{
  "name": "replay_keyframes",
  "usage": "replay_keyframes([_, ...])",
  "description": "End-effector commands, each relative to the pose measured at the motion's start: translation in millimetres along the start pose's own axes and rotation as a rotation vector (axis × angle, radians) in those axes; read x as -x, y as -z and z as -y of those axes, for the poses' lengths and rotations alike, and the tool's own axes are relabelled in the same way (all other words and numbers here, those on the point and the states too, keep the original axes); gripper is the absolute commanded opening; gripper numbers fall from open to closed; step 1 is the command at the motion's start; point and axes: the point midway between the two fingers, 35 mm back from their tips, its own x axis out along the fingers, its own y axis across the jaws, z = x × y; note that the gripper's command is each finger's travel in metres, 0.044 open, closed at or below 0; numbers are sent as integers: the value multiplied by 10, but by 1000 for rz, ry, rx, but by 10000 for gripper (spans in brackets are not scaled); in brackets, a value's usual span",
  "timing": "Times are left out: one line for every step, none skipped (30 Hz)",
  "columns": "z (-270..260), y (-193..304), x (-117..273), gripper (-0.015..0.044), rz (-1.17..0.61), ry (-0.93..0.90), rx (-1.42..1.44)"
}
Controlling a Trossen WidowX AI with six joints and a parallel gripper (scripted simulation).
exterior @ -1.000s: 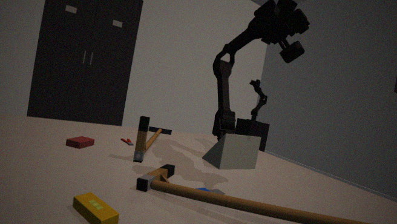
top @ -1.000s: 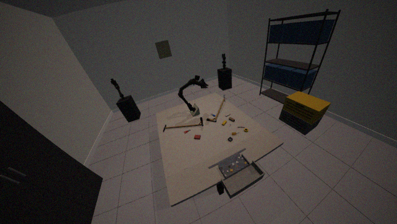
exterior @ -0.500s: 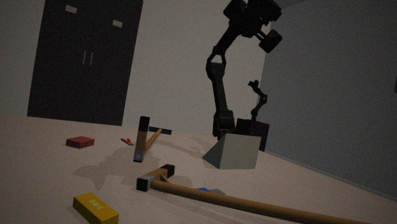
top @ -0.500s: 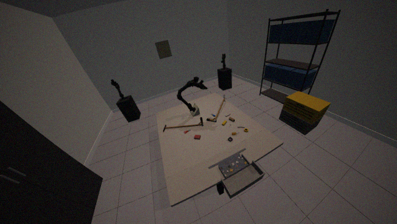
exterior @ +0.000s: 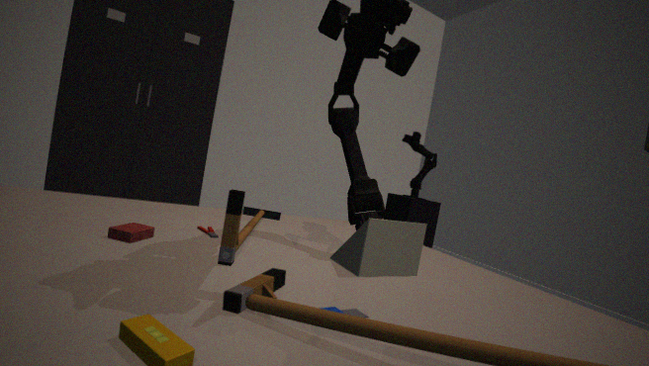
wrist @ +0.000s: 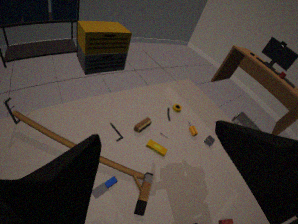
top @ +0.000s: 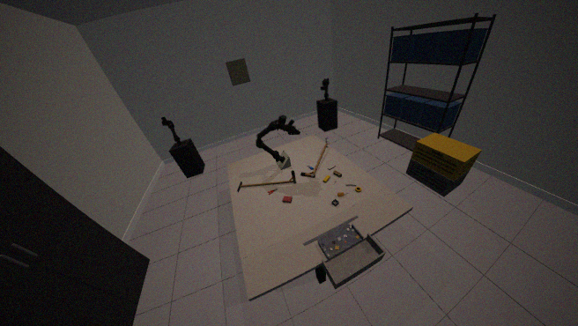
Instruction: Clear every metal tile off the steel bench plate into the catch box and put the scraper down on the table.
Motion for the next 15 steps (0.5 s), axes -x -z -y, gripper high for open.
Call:
replay_keyframes([191,124,18,440,-6,4,-65])
replay_keyframes([236,153,24,440,-7,7,-79])
replay_keyframes([281,182,30,440,-7,9,-93])
replay_keyframes([326,211,36,440,-8,11,-106])
replay_keyframes([370,241,43,440,-9,14,-120])
replay_keyframes([414,272,50,440,-10,17,-134])
replay_keyframes([457,302,58,440,-10,19,-147])
replay_keyframes([499,334,66,440,-11,22,-161])
replay_keyframes([542,365,74,440,-12,25,-174])
replay_keyframes([583,397,83,440,-12,28,-188])
replay_keyframes([625,429,92,440,-13,31,-201])
replay_keyframes([665,462,101,440,-14,34,-215])
replay_keyframes([706,495,111,440,-14,37,-228])
replay_keyframes([745,528,121,440,-15,40,-242])
replay_keyframes([785,562,132,440,-15,43,-255])
